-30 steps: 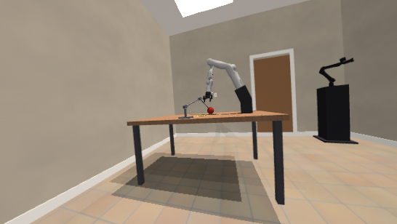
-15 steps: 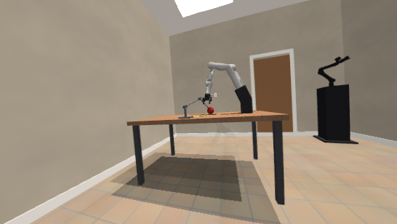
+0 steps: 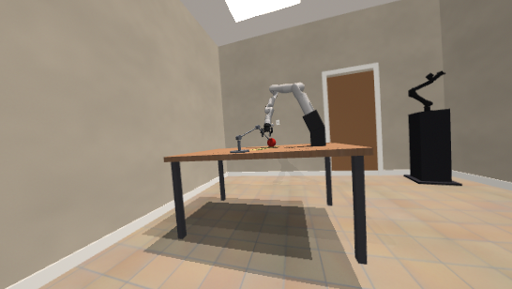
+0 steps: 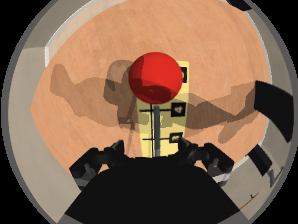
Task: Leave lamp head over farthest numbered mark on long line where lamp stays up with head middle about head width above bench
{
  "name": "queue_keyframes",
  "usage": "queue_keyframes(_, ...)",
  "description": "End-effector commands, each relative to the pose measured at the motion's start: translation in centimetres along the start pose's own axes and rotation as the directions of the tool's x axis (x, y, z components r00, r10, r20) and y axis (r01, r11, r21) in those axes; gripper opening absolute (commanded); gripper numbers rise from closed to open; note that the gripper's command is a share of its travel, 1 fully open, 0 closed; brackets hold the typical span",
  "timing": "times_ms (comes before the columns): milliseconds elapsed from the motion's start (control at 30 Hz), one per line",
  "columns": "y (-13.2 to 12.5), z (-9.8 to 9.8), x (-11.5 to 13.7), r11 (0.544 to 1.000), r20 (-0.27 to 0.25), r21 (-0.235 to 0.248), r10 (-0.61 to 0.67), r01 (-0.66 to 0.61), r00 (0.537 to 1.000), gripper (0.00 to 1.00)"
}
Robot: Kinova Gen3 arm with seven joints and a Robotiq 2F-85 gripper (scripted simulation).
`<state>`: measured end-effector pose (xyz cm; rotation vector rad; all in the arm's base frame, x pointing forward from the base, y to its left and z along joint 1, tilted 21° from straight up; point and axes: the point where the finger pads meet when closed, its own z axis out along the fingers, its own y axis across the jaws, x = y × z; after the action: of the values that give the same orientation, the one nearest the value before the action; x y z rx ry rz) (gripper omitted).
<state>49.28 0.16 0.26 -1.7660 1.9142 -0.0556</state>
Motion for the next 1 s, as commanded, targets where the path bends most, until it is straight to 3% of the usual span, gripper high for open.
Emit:
queue_keyframes(0,0.45,0.36,0.21,1.000,0.005,-0.005,0.013,-0.013,1.000,1.00)
queue_keyframes(400,1.03,0.97,0.61,1.000,0.009,-0.009,0.030,-0.030,1.000,1.00)
queue_keyframes(433,1.02,0.96,0.61,1.000,0.009,-0.009,0.030,-0.030,1.000,0.00)
queue_keyframes(967,0.83,0.83,0.51,1.000,0.007,-0.007,0.024,-0.024,1.000,0.00)
